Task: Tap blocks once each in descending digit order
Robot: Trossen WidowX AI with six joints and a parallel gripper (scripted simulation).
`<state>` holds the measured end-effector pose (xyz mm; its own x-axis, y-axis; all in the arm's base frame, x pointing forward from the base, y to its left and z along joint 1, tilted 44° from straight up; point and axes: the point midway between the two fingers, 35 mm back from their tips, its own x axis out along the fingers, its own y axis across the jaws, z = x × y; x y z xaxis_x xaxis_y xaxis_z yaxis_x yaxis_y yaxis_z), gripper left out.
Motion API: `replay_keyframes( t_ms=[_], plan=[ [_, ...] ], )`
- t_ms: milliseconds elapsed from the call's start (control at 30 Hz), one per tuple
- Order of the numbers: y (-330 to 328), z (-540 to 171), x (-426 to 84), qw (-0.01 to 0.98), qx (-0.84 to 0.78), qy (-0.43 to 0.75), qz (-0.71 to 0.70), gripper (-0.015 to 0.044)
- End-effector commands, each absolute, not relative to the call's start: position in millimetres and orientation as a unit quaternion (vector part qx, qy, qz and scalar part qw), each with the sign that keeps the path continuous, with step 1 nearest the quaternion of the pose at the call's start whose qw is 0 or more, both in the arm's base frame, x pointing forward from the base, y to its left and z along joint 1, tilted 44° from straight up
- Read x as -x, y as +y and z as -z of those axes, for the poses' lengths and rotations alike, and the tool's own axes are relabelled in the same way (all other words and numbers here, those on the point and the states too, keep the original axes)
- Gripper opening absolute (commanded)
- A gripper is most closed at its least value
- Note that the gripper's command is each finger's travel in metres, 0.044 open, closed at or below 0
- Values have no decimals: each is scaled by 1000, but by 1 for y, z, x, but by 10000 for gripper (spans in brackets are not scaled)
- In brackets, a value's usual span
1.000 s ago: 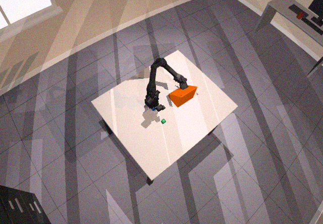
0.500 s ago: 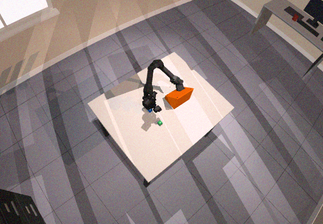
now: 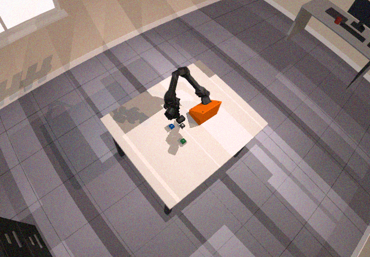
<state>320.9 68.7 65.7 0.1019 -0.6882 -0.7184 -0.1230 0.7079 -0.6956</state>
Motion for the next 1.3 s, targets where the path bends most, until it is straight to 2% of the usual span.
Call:
replay_keyframes(
  t_ms=[0,133,300,500,1267],
  plan=[
    [81,-54,-291,668,317,640,208,20],
    [89,-40,-257,667,318,640,209,20],
    [88,-38,-258,667,318,641,209,20],
    [35,17,-265,667,319,640,210,20],
    [14,38,-267,667,319,640,210,20]
  ],
)
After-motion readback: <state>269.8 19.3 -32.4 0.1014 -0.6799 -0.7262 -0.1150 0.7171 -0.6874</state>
